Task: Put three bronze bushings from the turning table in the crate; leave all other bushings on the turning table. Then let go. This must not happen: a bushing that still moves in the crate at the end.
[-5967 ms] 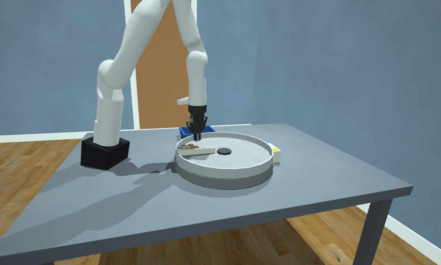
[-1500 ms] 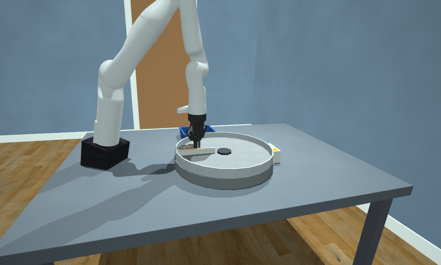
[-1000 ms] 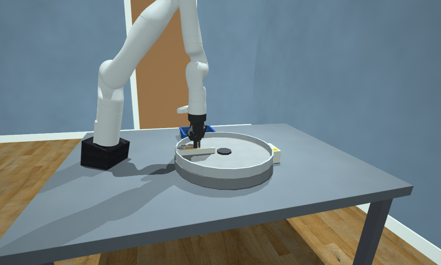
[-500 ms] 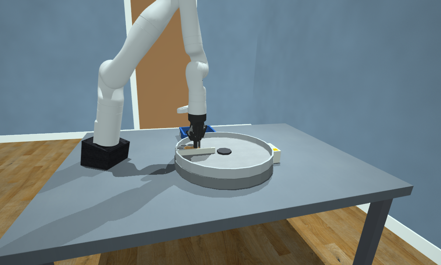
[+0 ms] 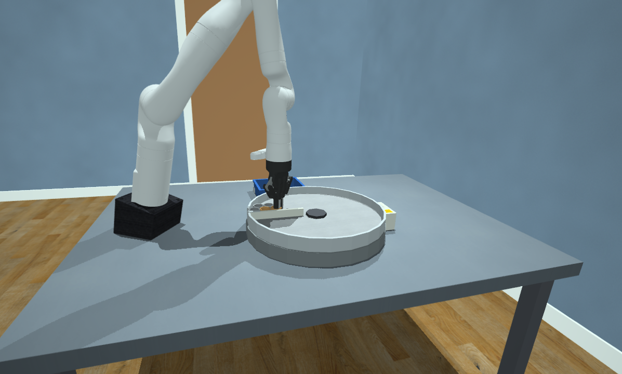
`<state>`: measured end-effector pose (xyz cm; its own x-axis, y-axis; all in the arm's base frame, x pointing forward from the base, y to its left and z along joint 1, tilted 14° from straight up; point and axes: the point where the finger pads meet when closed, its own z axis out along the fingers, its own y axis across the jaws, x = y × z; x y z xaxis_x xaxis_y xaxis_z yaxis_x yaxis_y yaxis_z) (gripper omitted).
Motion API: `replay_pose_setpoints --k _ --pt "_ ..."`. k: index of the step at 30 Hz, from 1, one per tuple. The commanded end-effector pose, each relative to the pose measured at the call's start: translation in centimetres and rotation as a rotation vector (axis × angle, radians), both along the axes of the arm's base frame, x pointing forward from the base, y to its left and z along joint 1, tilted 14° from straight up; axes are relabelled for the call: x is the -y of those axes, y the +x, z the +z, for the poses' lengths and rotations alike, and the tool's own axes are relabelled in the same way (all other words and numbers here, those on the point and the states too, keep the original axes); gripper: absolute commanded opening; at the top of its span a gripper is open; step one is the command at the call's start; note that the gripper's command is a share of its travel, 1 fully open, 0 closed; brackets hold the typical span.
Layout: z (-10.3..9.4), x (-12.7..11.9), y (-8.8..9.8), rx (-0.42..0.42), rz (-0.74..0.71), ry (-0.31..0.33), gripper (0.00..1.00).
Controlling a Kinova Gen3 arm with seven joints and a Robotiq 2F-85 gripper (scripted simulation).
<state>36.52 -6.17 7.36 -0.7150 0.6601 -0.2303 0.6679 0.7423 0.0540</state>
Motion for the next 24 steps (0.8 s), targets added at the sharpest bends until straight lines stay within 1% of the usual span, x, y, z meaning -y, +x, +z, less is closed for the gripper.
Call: replay_pose_setpoints --k 1,5,17,22,24 --pt "0.2 0.0 0.0 0.001 0.0 0.0 0.0" --pt "0.8 -0.1 -0.1 0.001 0.0 0.0 0.0" --pt "0.8 -0.1 -0.1 0.001 0.0 0.0 0.0" --pt "1.5 -0.2 -0.3 0.001 0.0 0.0 0.0" --pt "1.5 -0.2 -0.3 0.001 0.0 0.0 0.0"
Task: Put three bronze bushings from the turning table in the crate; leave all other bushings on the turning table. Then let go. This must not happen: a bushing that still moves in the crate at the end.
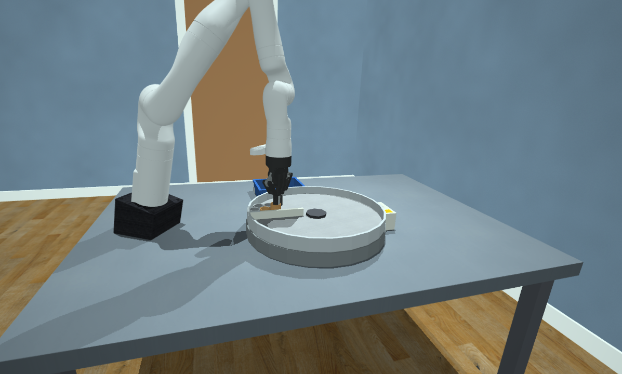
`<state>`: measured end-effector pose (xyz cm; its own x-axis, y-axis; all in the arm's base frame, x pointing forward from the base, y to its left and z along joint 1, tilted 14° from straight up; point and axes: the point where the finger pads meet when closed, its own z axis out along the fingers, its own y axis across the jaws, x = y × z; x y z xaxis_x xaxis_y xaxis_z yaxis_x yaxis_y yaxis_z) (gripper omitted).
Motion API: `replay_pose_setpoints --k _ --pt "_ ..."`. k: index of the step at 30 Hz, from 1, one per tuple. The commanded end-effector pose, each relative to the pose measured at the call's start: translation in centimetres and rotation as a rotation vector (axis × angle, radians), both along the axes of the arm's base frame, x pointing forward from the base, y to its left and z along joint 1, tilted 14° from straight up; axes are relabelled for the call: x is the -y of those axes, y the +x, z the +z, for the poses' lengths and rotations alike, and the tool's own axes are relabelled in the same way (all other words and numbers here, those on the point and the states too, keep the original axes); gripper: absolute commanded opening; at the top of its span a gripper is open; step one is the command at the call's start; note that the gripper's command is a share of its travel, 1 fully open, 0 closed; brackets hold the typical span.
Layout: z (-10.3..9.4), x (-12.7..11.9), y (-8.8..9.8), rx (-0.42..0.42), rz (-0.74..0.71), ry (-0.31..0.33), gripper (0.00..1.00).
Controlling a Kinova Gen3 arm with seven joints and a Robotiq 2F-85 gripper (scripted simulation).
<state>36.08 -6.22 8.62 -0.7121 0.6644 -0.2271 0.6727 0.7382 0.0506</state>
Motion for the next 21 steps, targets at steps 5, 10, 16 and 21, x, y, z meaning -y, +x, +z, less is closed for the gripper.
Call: replay_pose_setpoints --k 5,10,16,21 --pt "0.23 -0.21 0.15 0.006 0.006 0.0 0.0" --pt "0.23 -0.21 0.15 0.006 0.006 0.0 0.0" --pt "0.95 -0.27 -0.01 0.006 0.005 0.0 0.0" --pt "0.95 -0.27 -0.01 0.006 0.005 0.0 0.0"
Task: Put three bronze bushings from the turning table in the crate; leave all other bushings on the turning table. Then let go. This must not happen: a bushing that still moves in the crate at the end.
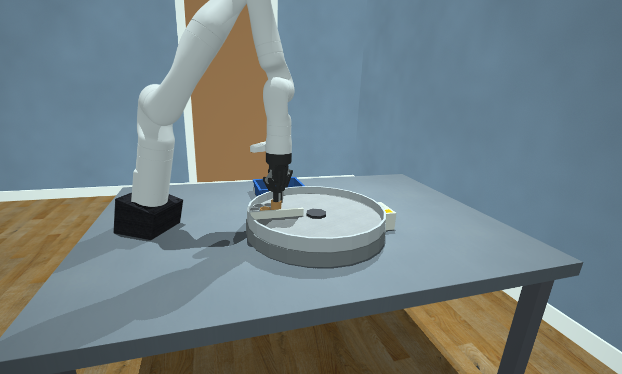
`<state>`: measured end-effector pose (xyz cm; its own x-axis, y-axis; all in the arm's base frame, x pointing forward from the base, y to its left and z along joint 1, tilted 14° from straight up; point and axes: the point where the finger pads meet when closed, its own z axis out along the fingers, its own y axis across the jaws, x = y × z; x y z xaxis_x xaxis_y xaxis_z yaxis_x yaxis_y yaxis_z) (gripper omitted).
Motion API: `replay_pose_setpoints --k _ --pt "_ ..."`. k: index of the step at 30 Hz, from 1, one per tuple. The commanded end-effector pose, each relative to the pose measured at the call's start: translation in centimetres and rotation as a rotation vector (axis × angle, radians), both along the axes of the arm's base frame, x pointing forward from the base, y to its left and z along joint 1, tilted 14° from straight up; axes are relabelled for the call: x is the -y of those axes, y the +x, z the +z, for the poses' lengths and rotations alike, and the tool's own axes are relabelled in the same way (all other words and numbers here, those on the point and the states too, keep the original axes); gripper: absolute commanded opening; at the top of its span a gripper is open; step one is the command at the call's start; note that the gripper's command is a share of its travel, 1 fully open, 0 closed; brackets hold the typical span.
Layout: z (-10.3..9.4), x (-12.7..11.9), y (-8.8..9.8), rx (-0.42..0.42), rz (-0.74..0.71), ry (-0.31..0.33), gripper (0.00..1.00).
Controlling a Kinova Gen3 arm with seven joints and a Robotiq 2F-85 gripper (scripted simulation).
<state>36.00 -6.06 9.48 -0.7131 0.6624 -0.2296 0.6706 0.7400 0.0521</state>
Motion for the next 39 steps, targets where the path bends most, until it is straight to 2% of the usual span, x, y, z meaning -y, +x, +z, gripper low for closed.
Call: replay_pose_setpoints --k 1,11,23,28,39 --pt "0.1 -0.1 0.1 0.003 0.003 0.001 0.0" --pt "0.8 -0.2 -0.1 0.002 0.002 0.001 0.0" --pt "0.8 -0.2 -0.1 0.002 0.002 0.001 0.0" --pt "1.5 -0.3 -0.3 0.002 0.002 0.001 0.0" --pt "1.5 -0.3 -0.3 0.002 0.002 0.001 0.0"
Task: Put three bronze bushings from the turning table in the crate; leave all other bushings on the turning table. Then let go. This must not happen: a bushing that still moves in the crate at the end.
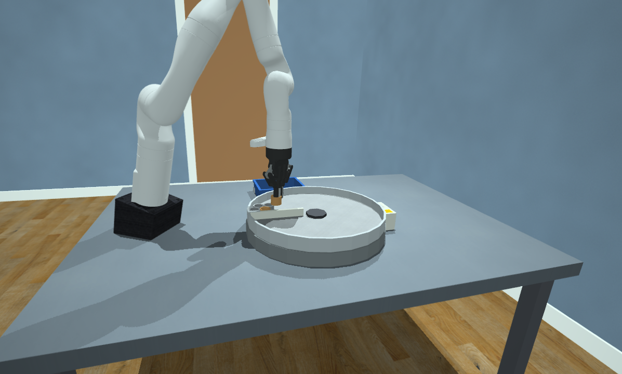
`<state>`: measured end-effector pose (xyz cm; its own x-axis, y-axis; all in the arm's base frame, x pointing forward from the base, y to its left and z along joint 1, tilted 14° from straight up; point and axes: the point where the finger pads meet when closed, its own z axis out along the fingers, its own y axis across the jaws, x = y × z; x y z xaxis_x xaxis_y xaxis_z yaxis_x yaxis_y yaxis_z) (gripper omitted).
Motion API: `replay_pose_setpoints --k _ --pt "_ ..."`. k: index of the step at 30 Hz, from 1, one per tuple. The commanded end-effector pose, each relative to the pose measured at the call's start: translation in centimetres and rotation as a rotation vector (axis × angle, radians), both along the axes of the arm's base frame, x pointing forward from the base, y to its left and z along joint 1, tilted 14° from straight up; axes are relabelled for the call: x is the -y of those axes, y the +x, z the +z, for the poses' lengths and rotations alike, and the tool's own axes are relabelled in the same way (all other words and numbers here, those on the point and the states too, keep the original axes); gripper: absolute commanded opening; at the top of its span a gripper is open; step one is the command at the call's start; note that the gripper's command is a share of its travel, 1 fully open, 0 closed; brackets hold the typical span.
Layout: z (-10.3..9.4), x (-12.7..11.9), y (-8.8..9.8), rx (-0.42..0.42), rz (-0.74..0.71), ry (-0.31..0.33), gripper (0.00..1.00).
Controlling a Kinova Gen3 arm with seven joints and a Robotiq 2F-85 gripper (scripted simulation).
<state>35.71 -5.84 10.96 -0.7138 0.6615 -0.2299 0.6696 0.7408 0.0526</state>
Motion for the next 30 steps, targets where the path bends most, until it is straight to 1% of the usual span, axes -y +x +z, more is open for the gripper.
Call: replay_pose_setpoints --k 1,6,18,23,30 --pt "0.0 0.0 0.0 0.001 0.001 0.0 0.0" --pt "0.8 -0.1 -0.1 0.001 0.0 0.0 0.0" --pt "0.8 -0.1 -0.1 0.001 0.0 0.0 0.0" --pt "3.1 -0.4 -0.6 0.002 0.003 0.001 0.0" --pt "3.1 -0.4 -0.6 0.002 0.003 0.001 0.0"
